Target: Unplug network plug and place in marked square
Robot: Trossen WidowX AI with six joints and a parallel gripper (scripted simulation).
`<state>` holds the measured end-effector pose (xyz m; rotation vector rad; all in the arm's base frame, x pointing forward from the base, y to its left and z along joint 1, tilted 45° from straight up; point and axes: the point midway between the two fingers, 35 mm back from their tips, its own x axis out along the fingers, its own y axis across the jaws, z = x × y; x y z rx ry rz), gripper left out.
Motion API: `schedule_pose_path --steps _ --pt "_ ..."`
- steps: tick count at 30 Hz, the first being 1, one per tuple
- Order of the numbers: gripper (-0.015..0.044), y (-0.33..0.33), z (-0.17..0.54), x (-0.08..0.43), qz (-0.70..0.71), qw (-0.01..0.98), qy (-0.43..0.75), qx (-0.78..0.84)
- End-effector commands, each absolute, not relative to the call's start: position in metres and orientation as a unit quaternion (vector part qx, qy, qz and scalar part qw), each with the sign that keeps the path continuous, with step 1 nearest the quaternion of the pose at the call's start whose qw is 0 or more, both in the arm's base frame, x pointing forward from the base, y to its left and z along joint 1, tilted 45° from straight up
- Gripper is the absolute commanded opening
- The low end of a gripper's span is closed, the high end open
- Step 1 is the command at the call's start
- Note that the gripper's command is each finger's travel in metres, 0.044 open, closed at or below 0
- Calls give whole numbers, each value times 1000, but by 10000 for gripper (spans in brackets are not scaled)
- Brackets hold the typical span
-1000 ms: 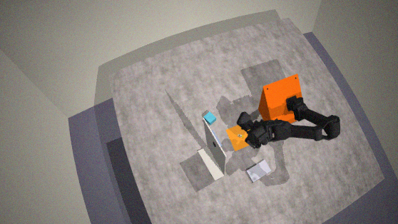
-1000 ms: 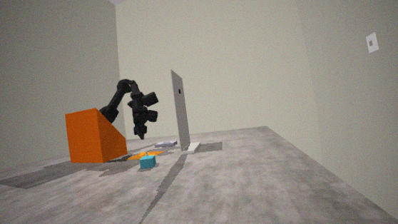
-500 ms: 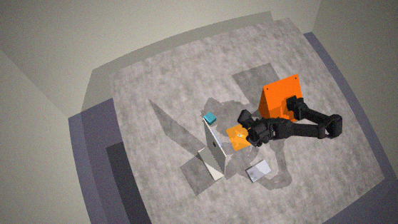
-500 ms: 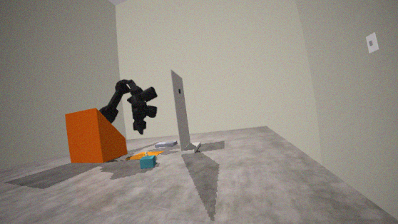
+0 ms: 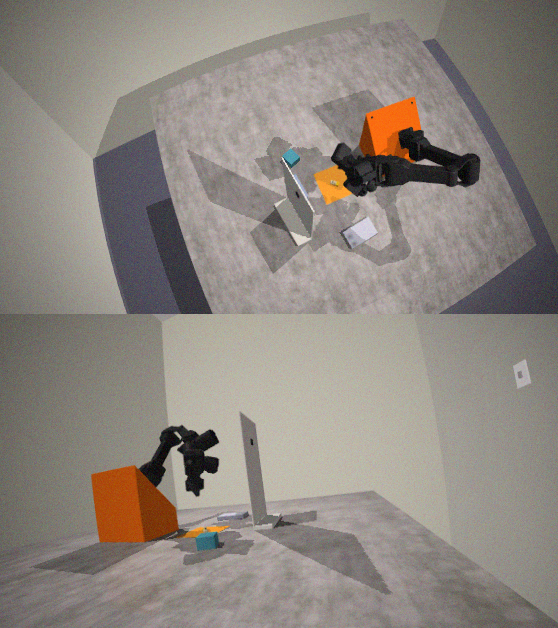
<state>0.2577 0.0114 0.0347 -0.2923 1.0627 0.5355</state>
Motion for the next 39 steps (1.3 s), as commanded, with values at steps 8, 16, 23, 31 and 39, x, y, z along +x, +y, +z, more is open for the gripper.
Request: schedule_pose_path --steps 8,16,23,31,39 --pt "156 -14 58 263 252 817 500 -139" --pt "156 -36 81 264 252 817 499 -140" --pt "156 -55 102 261 252 818 497 -140" --pt "182 -64 113 258 252 819 496 -139" --pt "392 -64 113 258 252 819 496 -139"
